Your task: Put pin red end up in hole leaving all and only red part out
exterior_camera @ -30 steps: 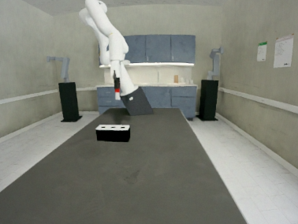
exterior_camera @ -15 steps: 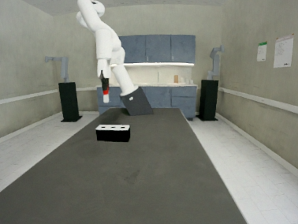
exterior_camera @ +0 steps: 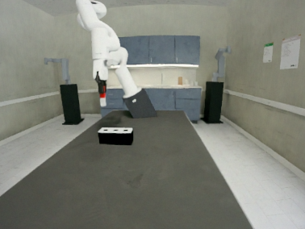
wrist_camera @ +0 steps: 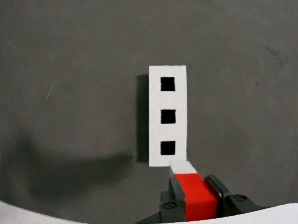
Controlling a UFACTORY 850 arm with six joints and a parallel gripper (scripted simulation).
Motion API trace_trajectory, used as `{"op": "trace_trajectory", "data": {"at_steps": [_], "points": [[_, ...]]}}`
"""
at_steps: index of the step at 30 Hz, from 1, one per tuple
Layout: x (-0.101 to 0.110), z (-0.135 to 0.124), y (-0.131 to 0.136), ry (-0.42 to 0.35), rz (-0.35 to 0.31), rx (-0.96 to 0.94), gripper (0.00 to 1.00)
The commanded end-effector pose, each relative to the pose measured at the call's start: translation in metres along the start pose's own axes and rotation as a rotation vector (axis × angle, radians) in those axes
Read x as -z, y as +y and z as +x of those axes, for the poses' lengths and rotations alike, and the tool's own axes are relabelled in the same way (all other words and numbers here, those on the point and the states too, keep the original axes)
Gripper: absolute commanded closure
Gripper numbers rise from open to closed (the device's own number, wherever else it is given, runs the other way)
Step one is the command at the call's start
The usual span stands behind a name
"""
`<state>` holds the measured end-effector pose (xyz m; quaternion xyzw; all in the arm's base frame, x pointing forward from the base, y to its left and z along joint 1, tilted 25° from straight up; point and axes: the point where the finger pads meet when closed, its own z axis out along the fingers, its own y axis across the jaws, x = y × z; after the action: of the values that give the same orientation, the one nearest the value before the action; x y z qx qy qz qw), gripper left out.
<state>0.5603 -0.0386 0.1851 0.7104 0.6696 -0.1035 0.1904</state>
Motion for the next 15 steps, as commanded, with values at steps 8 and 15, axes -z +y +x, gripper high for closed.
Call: {"op": "trace_trajectory", "data": {"at_steps": [8,15], "points": [[-0.101,-0.001,0.001,0.0,-0.002,0.002,1.0],[-0.112,-0.001,0.002,0.0,-0.002,0.002,1.0]]}}
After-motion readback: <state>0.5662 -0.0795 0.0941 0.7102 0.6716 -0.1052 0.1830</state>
